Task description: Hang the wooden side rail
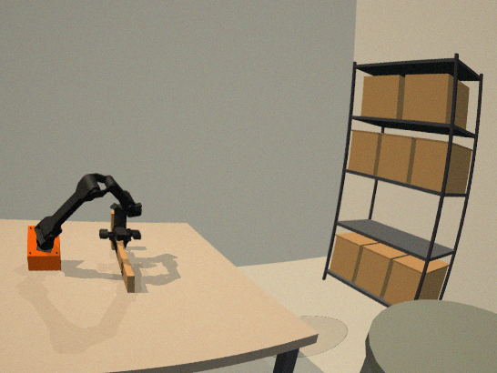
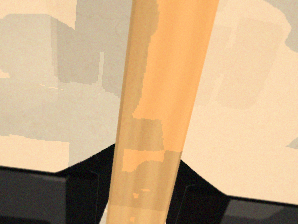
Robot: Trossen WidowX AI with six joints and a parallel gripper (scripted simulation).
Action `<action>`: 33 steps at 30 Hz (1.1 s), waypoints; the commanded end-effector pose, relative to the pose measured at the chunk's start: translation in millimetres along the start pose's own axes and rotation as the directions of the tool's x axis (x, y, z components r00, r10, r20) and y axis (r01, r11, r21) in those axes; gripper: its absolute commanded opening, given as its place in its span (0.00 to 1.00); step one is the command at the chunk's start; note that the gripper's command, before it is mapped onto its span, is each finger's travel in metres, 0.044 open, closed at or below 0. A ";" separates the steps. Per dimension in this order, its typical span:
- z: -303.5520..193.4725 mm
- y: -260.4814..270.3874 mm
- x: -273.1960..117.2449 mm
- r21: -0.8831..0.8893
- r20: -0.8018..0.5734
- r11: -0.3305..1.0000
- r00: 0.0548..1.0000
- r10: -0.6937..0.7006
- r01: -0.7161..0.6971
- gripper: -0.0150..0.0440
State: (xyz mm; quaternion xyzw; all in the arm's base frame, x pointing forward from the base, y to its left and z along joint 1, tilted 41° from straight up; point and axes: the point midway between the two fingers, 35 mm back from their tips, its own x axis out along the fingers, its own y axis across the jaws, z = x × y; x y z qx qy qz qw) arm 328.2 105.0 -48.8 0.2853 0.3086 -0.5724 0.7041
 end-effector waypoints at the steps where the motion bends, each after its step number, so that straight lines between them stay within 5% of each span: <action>1: -3.7 1.3 -4.0 -0.002 -0.005 1.000 1.000 0.011 -0.011 0.25; 33: -6.8 1.6 -4.8 -0.002 -0.005 1.000 1.000 0.011 -0.011 0.25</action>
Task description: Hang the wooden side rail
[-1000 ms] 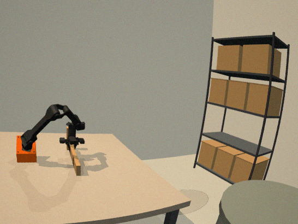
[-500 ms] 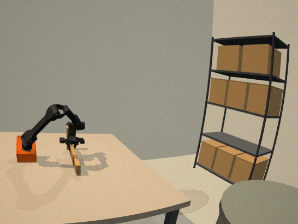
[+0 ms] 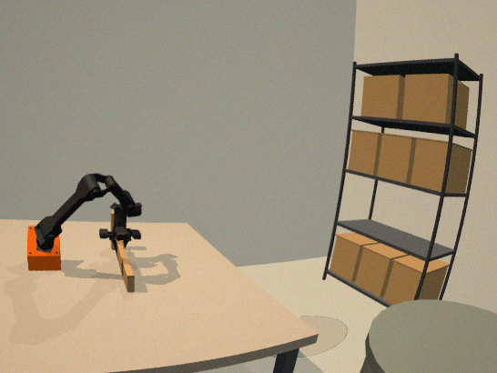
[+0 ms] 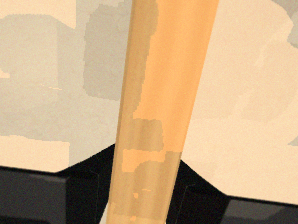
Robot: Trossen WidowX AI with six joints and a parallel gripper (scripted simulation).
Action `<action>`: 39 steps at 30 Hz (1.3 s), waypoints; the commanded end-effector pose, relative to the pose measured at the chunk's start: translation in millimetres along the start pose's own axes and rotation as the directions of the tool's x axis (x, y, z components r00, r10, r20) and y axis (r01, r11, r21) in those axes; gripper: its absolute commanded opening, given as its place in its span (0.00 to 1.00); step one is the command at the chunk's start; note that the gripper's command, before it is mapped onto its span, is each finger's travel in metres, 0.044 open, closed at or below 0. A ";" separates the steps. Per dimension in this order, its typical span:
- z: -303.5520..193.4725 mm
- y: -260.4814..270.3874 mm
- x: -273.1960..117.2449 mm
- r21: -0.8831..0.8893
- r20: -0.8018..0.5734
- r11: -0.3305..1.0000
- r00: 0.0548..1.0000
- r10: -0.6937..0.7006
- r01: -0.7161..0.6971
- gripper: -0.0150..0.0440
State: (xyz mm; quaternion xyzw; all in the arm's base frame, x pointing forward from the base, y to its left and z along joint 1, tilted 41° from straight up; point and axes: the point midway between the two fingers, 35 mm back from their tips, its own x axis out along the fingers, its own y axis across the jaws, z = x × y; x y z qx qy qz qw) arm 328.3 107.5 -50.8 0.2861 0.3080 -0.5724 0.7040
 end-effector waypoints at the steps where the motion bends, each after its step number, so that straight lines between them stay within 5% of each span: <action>1: -3.8 0.9 -4.8 -0.004 -0.005 1.000 1.000 0.011 -0.011 0.25; 39: -7.7 0.6 -4.1 -0.004 -0.005 1.000 1.000 0.011 -0.011 0.25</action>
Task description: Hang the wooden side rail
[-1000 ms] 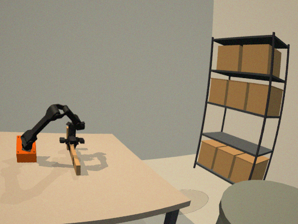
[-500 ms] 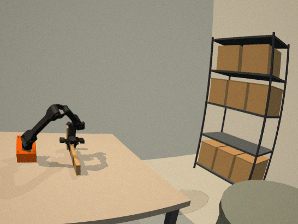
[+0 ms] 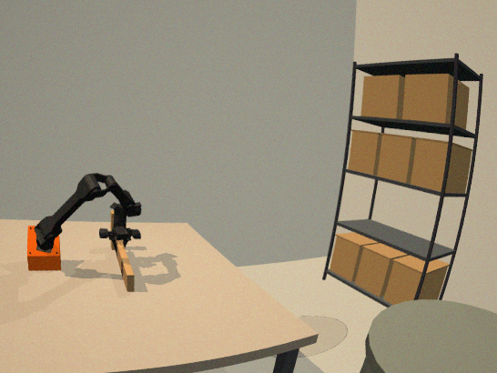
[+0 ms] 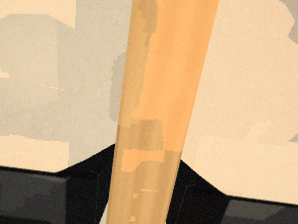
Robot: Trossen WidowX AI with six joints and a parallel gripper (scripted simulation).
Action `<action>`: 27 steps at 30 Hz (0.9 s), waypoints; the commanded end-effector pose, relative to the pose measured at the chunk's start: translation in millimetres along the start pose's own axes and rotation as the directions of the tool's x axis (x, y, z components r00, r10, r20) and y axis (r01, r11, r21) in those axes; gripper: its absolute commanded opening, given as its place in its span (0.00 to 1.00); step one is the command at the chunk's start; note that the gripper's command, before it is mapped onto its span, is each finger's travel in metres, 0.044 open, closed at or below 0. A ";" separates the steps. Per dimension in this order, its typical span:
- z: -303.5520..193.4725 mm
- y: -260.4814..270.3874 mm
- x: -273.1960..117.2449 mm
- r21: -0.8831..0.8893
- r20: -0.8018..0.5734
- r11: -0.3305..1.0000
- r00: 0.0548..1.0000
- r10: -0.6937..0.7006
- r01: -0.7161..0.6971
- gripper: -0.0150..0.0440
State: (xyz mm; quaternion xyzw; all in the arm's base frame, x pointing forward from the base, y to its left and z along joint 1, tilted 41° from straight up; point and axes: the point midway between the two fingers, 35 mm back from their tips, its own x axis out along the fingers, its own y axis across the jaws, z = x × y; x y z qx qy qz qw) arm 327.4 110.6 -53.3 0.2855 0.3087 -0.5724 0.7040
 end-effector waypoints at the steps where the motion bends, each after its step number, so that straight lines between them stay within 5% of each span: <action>1: -3.7 1.2 -4.0 -0.002 -0.005 1.000 1.000 0.011 -0.011 0.25; 27: -6.3 1.3 -4.2 -0.002 -0.005 1.000 1.000 0.011 -0.011 0.25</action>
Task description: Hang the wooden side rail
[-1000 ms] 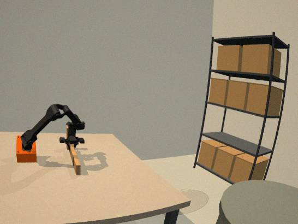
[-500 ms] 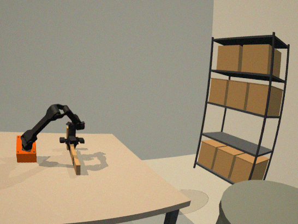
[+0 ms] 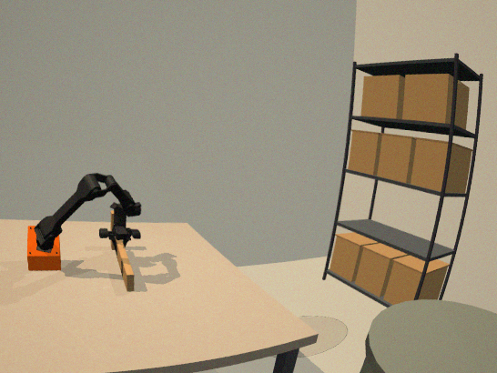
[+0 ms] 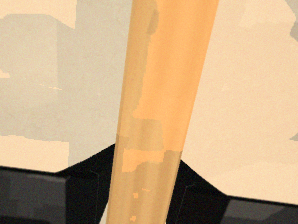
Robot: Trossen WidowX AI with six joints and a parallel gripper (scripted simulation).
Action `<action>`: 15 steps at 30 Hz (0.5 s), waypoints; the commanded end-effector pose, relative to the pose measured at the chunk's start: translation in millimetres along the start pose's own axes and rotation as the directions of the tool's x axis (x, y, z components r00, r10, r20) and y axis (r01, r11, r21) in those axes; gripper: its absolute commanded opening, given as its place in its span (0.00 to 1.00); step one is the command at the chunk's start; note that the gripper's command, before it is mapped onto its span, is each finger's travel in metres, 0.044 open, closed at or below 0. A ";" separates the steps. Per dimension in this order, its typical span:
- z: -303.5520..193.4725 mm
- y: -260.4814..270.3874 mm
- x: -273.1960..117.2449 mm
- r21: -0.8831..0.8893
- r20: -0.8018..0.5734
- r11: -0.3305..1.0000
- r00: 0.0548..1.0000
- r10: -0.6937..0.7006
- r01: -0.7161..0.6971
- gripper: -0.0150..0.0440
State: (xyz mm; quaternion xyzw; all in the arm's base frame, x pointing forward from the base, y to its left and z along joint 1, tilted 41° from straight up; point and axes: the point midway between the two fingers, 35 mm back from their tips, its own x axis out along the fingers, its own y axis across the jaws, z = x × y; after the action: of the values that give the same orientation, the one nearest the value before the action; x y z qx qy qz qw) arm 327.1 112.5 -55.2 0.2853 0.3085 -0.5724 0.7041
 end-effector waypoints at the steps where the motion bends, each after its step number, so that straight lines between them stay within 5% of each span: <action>1: -3.7 1.4 -4.4 -0.002 -0.006 1.000 1.000 0.011 -0.011 0.25; 15: -5.1 0.6 -4.8 -0.002 -0.006 1.000 1.000 0.011 -0.011 0.25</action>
State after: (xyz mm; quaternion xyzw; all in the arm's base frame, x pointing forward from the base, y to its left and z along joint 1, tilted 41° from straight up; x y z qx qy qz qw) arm 327.2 114.1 -55.6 0.2865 0.3086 -0.5721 0.7039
